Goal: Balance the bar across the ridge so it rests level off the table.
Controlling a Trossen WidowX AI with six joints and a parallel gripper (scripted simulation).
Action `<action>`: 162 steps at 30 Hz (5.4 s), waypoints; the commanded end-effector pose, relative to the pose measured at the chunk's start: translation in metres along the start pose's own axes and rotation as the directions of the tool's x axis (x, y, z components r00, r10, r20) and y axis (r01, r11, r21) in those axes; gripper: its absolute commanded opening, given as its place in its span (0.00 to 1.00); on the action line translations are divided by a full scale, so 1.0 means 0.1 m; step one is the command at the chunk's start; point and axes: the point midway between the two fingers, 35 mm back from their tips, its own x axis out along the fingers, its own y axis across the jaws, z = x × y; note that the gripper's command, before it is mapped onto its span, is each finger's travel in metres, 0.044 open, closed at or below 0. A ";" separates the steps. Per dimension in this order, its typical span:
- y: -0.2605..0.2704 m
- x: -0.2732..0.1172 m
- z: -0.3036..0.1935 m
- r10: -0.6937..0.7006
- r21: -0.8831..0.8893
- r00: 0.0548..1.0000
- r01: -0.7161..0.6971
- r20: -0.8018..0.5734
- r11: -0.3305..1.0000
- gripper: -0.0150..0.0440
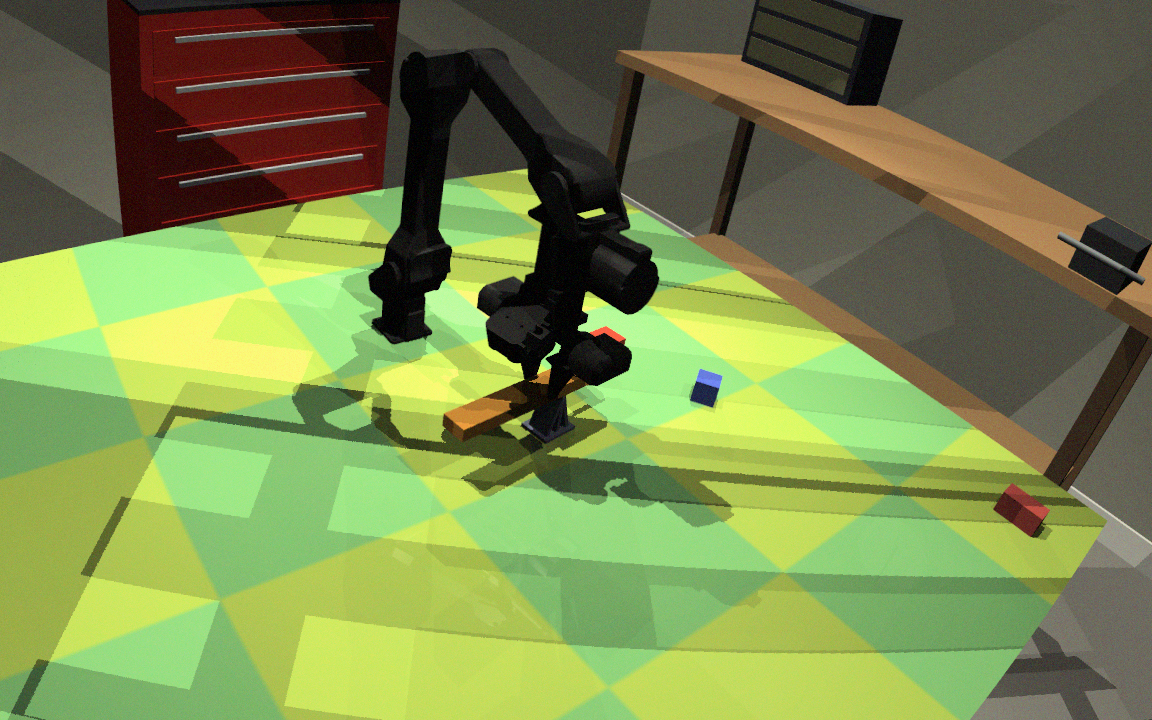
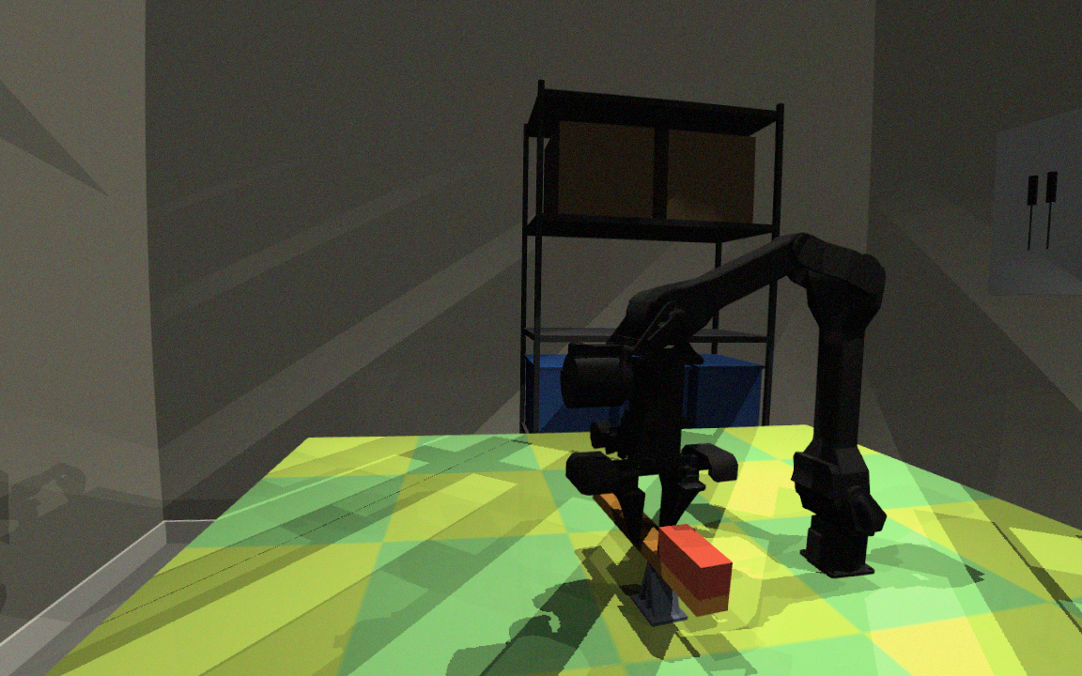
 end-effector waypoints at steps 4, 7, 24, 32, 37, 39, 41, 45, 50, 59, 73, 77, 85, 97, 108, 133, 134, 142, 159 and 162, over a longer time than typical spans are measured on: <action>0.00 0.04 0.00 -0.001 -0.003 1.000 0.001 -0.002 1.000 0.25; 0.00 0.04 0.00 -0.001 -0.003 1.000 0.001 -0.002 1.000 0.25; 0.00 0.01 0.00 -0.001 -0.003 1.000 0.001 -0.002 1.000 0.25; 0.00 0.01 0.00 0.001 0.000 1.000 -0.001 0.000 1.000 0.25; 0.00 0.01 0.00 0.001 0.000 1.000 -0.001 0.000 1.000 0.25; 0.00 0.01 0.00 0.001 0.000 1.000 -0.001 0.000 1.000 0.25; 0.00 0.01 0.00 0.001 0.000 1.000 -0.001 0.000 1.000 0.25; 0.00 0.01 0.00 0.001 0.000 1.000 -0.001 0.000 1.000 0.25; 0.00 0.01 0.00 0.001 0.000 1.000 -0.001 0.000 1.000 0.25; 0.00 0.01 0.00 0.001 0.000 1.000 -0.001 0.000 1.000 0.30; 0.00 0.01 0.00 0.001 0.000 1.000 -0.001 0.000 1.000 0.54; 0.00 0.01 0.00 0.001 0.000 1.000 -0.001 0.000 1.000 0.54; 0.00 0.01 0.00 0.001 0.000 1.000 -0.001 0.000 1.000 0.54; 0.00 0.01 0.00 0.001 0.000 1.000 -0.001 0.000 1.000 0.54; 0.00 0.01 0.00 0.001 0.000 1.000 -0.001 0.000 1.000 0.55; 0.00 -0.01 0.00 0.001 0.000 1.000 -0.001 0.000 1.000 1.00; 0.01 -0.06 0.00 0.002 0.000 1.000 -0.002 0.000 1.000 1.00; 0.02 -0.93 0.01 0.003 0.000 1.000 -0.003 0.000 1.000 1.00; 0.00 -0.99 0.00 0.003 0.000 1.000 -0.003 0.000 1.000 1.00; 0.00 -0.99 0.00 0.003 0.000 1.000 -0.003 0.000 1.000 1.00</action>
